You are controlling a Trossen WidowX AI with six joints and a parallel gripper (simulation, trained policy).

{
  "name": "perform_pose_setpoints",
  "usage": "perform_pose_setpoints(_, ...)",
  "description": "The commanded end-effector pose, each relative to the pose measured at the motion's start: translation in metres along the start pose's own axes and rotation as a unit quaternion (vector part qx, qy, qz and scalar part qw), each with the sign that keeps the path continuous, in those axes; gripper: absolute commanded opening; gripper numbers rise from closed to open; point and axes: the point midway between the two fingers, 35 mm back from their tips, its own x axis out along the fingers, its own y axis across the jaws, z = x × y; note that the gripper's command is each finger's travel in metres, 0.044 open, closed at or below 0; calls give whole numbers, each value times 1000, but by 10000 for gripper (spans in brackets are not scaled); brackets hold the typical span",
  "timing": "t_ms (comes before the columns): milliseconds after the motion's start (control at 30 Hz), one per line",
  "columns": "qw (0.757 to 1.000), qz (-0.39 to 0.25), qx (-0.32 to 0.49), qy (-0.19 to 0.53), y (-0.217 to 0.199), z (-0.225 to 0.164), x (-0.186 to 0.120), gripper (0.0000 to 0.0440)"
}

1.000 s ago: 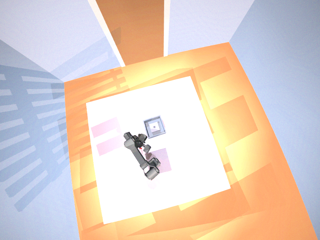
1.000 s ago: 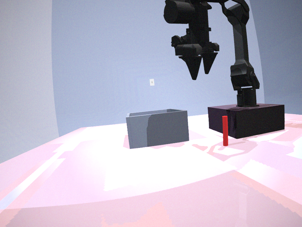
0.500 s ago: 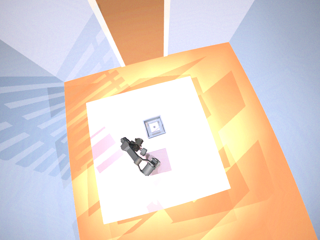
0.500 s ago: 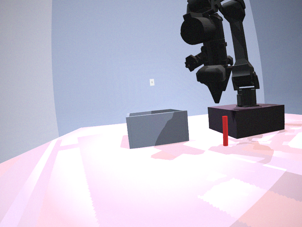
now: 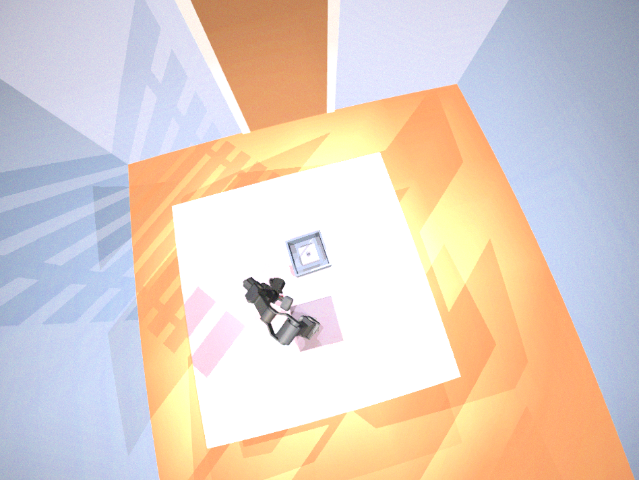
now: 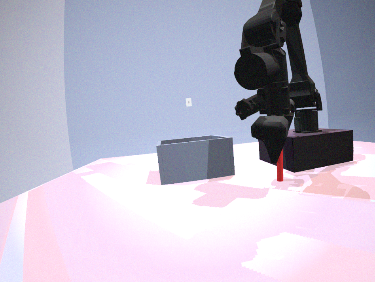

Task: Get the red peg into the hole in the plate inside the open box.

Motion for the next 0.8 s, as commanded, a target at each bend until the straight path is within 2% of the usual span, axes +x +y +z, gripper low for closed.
perform_pose_setpoints(0,1000,7,-1,1,4,-2,18,440)
perform_pose_setpoints(67,1000,12,-1,1,7,-2,25,438)
perform_pose_setpoints(133,1000,14,-3,2,8,-2,31,418)
perform_pose_setpoints(367,1000,1,-2,13,7,-6,50,240)
perform_pose_setpoints(633,999,-27,-4,23,3,-8,58,32)
perform_pose_setpoints(700,999,-36,-5,24,1,-9,59,0)
perform_pose_setpoints(767,999,-34,-6,14,3,-4,53,0)
